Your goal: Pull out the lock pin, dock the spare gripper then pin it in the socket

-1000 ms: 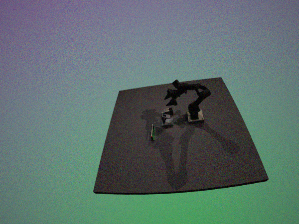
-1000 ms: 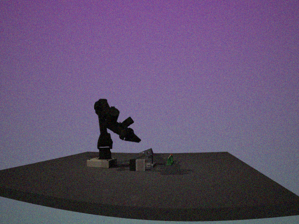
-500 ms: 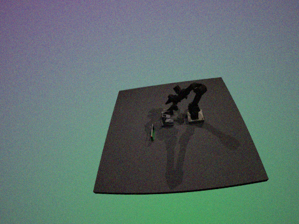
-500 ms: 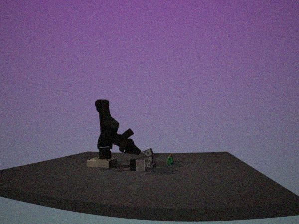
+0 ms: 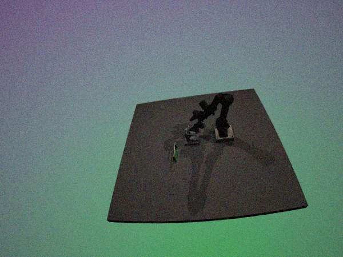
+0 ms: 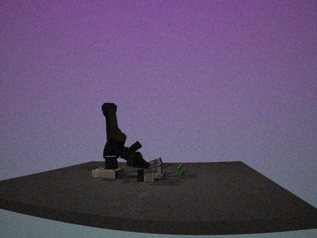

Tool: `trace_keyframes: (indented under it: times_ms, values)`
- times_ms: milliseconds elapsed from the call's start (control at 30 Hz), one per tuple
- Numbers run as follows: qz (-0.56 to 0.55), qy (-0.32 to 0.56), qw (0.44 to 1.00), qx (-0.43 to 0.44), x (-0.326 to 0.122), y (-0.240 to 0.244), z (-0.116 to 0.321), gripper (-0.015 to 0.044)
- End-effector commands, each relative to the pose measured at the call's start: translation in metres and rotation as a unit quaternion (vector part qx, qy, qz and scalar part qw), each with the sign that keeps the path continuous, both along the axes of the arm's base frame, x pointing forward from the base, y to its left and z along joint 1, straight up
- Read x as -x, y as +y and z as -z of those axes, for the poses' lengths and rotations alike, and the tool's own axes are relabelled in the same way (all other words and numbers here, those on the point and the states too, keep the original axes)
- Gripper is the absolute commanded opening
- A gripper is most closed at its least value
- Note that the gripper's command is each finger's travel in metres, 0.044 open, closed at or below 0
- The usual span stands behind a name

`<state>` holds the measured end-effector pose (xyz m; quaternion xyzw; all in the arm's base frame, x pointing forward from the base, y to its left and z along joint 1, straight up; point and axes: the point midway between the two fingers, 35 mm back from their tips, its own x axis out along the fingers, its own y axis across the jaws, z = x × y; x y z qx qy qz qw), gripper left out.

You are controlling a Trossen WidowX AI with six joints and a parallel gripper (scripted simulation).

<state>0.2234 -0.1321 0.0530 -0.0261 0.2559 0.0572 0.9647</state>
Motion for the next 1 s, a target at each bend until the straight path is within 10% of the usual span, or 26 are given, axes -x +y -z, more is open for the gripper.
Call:
trace_keyframes:
  times_ms: [0,967]
  values:
    - [-0.003,0.001,1.000,-0.004,0.000,0.001,0.008,0.0440]
    - [-0.003,0.001,1.000,-0.005,0.003,0.004,0.046,0.0387]
